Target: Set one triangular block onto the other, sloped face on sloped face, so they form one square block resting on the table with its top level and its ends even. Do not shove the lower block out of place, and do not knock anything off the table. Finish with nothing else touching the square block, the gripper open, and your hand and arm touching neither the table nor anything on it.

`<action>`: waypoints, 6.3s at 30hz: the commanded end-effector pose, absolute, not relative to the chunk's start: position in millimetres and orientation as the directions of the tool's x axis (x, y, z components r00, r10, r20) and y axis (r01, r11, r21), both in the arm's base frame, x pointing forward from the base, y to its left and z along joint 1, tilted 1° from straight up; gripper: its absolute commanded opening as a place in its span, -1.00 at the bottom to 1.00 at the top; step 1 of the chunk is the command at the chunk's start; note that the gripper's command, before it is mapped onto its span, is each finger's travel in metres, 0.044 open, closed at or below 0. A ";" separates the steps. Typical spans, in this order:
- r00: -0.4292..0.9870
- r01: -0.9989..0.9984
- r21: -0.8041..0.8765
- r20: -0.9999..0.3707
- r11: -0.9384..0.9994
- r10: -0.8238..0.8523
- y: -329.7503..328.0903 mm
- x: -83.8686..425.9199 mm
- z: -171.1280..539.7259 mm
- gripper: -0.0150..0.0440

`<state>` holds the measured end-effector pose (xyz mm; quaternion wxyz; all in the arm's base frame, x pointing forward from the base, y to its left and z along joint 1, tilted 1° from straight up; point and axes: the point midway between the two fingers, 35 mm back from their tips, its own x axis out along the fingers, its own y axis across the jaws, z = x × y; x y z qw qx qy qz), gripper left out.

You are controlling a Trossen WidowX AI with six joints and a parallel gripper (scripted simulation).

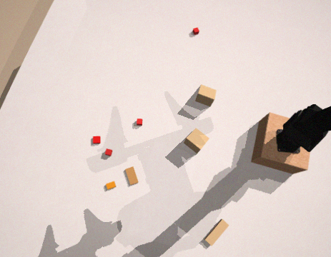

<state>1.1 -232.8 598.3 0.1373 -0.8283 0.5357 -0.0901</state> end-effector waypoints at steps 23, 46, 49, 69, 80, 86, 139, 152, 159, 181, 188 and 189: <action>0.574 -0.614 -0.766 -0.601 0.193 -0.556 -333.3 180.3 350.7 1.00; -0.053 -0.951 -0.069 -0.924 0.301 -0.378 -108.8 259.4 66.7 1.00; -0.082 -0.960 -0.039 -0.906 0.276 -0.416 -96.8 251.5 56.8 1.00; -0.082 -0.960 -0.039 -0.906 0.276 -0.416 -105.0 252.0 34.4 1.00; -0.083 -0.960 -0.039 -0.906 0.276 -0.416 -111.2 250.8 17.3 1.00; -0.083 -0.960 -0.039 -0.906 0.276 -0.416 -114.5 249.5 8.1 1.00; -0.082 -0.959 -0.042 -0.905 0.280 -0.417 -128.9 238.1 -30.7 -0.49; -0.082 -0.959 -0.042 -0.905 0.280 -0.417 -128.9 238.1 -30.7 -0.49; -0.076 -0.959 -0.037 -0.922 0.280 -0.380 -130.6 236.8 -29.7 -0.49; 0.080 -0.960 -0.033 -0.984 0.280 0.158 -163.7 226.0 -7.3 -0.49; 0.126 -0.960 -0.032 -0.937 0.279 0.325 -175.8 222.1 -4.4 -0.49; 0.132 -0.960 -0.032 -0.928 0.279 0.348 -177.6 221.6 -4.2 -0.49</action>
